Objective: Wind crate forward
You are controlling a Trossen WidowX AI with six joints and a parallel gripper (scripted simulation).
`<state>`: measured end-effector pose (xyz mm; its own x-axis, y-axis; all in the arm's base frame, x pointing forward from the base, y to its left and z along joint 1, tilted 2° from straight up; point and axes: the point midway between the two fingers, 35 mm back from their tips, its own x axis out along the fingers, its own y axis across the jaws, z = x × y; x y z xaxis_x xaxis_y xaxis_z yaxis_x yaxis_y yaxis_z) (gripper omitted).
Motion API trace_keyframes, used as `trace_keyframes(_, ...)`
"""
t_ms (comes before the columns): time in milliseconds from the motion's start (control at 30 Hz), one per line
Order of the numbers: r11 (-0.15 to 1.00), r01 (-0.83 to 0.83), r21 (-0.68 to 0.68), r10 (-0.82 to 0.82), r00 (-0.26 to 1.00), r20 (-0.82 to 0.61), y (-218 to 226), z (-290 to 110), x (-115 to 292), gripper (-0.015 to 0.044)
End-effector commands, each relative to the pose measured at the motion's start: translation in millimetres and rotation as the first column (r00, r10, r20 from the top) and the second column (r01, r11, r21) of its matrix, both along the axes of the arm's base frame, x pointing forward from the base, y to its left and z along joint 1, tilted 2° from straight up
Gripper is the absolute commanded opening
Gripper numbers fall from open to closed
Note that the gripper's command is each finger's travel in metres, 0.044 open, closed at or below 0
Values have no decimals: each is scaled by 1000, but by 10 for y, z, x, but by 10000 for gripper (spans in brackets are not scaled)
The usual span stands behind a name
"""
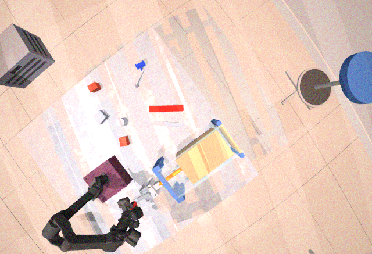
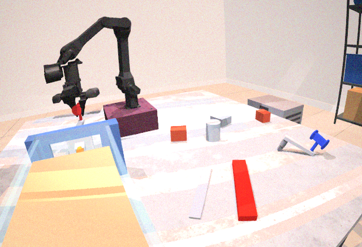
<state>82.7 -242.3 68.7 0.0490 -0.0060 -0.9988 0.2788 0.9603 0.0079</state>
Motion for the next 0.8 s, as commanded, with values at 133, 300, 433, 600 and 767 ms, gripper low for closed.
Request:
trace_keyframes(133, 999, 9, -33, -9, 1000, -3, -245, -3, -2, 0)
trace_keyframes(300, 999, 9, -34, -9, 1000, -2, -436, 11, 52, 0)
trace_keyframes(433, 999, 9, -35, -9, 1000, -2, -498, 15, 73, 0)
trace_keyframes(600, 999, 9, -36, -9, 1000, -2, -560, 20, 104, 0)
trace_keyframes(767, 999, 9, -36, -9, 1000, -1, -613, 25, 134, 0)
